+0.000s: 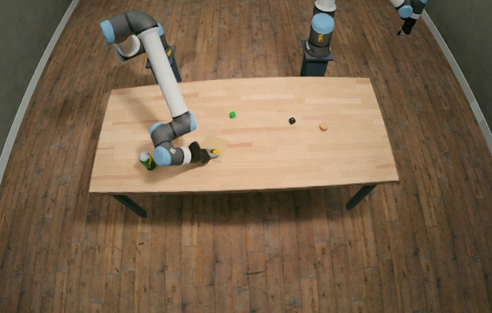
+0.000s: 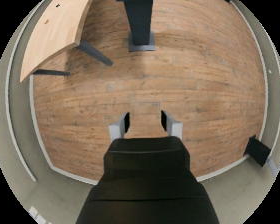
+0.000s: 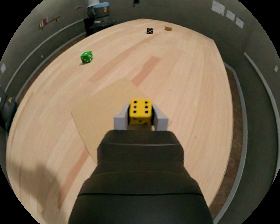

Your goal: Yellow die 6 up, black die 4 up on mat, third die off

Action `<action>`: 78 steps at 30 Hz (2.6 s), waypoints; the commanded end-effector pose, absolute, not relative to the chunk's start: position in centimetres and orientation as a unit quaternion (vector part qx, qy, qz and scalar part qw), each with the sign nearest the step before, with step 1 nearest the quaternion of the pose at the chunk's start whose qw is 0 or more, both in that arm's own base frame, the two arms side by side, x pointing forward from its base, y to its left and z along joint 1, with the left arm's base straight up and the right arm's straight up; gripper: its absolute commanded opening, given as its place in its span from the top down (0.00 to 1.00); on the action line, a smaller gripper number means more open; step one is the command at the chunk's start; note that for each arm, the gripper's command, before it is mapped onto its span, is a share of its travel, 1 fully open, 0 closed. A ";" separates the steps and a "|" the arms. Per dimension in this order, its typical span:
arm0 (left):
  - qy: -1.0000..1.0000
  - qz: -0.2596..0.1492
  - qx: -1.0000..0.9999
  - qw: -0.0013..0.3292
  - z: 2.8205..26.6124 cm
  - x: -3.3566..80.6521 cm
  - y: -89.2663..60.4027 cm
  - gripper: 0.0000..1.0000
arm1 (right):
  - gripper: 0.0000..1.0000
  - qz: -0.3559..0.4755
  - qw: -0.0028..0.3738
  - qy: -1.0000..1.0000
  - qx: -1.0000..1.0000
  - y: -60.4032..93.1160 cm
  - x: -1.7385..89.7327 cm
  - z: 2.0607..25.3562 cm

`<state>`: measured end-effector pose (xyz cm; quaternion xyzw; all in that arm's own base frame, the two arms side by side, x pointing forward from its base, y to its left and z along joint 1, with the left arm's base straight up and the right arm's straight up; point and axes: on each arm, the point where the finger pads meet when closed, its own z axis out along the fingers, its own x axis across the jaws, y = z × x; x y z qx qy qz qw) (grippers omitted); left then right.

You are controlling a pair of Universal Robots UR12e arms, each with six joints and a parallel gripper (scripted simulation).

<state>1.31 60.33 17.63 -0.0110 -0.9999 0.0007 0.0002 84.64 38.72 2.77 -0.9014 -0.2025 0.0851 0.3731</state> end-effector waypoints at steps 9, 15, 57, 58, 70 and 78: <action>-1.000 0.000 -0.011 0.000 17.7 1.3 60.4 0.00 | 0.43 0.084 0.373 -0.203 -0.901 38.8 84.7 2.9; -1.000 0.000 -0.011 0.000 17.7 1.3 60.4 0.00 | 0.43 0.084 0.373 -0.203 -0.901 38.8 84.7 2.9; -1.000 0.000 -0.011 0.000 17.7 1.3 60.4 0.00 | 0.00 0.084 0.373 -0.203 -0.901 38.8 84.7 2.9; -1.000 0.000 -0.011 0.000 17.7 1.3 60.4 0.00 | 0.00 0.084 0.373 -0.203 -0.901 38.8 84.7 2.9; -1.000 0.000 -0.011 0.000 17.7 1.3 60.4 0.00 | 0.00 0.084 0.373 -0.203 -0.901 38.8 84.7 2.9; -1.000 0.000 -0.011 0.000 17.7 1.3 60.4 0.00 | 0.00 0.084 0.373 -0.203 -0.901 38.8 84.7 3.1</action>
